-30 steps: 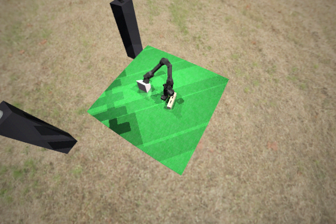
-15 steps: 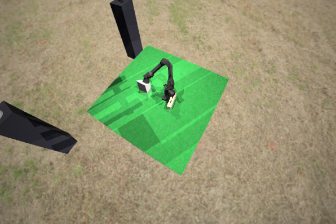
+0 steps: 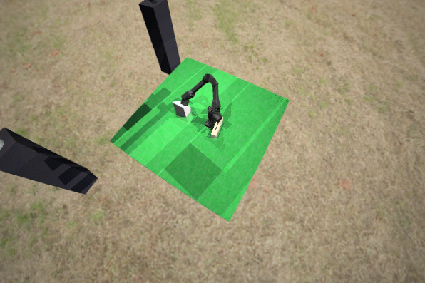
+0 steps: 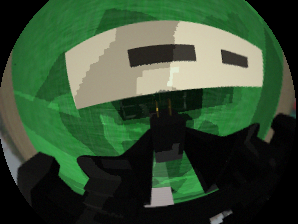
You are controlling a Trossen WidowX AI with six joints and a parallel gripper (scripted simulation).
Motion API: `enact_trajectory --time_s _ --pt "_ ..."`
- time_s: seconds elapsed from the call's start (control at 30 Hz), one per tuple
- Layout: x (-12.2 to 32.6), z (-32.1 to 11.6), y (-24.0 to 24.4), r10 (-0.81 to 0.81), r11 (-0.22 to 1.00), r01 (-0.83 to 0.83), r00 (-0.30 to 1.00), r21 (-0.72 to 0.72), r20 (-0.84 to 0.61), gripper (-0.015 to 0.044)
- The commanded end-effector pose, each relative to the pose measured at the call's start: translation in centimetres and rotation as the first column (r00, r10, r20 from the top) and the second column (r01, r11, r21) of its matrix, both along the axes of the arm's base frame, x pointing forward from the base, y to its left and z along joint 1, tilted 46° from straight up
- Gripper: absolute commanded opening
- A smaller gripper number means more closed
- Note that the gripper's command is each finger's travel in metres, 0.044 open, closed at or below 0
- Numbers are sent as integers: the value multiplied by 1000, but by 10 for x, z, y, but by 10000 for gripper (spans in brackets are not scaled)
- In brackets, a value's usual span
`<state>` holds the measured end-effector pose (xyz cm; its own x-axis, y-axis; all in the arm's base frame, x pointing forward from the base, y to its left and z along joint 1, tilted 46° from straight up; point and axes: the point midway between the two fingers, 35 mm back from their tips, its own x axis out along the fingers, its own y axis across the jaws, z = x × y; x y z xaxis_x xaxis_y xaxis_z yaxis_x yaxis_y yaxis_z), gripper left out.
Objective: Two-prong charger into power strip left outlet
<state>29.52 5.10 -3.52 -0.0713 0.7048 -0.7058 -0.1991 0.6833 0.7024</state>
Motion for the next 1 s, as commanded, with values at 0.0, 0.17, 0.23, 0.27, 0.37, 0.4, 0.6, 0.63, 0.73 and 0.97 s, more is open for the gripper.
enact_trajectory --time_s 0.0,0.17,0.23,0.27,0.37,0.4,0.6,0.63,0.73,0.97 --pt "1 1 1 0 1000 0 1000 6 1 0" --pt "2 1 1 0 1000 0 1000 6 1 0" --pt "3 1 1 0 1000 0 1000 6 1 0" --pt "3 1 1 0 1000 0 1000 6 1 0" --pt "4 2 1 0 1000 0 1000 6 1 0" --pt "4 2 1 0 1000 0 1000 6 1 0" --pt "6 2 2 0 1000 0 1000 6 1 0" --pt "6 2 2 0 1000 0 1000 6 1 0" --pt "7 2 2 0 1000 0 1000 6 1 0" --pt "8 2 2 0 1000 0 1000 6 1 0"
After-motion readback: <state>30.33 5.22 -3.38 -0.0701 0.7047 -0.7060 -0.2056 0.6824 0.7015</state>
